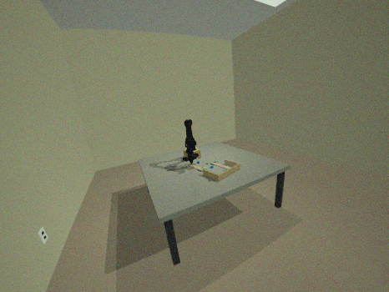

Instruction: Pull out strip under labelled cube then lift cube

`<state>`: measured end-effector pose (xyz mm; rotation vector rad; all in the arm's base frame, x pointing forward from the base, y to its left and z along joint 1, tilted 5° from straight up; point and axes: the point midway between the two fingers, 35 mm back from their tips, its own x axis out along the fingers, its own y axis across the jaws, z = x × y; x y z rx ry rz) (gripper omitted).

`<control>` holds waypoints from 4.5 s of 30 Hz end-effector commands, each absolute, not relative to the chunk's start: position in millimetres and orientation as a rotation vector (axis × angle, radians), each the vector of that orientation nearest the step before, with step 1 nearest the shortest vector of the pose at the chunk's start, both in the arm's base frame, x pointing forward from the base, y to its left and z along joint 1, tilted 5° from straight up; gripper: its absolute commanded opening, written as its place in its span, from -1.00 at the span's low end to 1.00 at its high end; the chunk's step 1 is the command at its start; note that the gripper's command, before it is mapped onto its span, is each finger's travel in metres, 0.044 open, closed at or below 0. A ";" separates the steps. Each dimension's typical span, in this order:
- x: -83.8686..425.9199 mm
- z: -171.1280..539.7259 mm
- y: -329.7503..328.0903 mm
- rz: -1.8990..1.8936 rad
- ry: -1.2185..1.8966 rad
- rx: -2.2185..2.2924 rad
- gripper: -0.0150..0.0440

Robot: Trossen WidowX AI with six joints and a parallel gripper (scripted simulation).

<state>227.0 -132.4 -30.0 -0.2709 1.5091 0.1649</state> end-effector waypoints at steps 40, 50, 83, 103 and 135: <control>343.2 18.1 -93.4 0.138 1.490 -0.267 1.00; 375.1 24.2 -83.9 0.139 1.488 -0.266 1.00; 435.5 15.9 -72.0 0.139 1.484 -0.266 0.36; 437.5 -16.5 -74.6 0.139 1.484 -0.266 0.36; 392.2 11.3 -64.4 0.140 1.487 -0.264 -0.49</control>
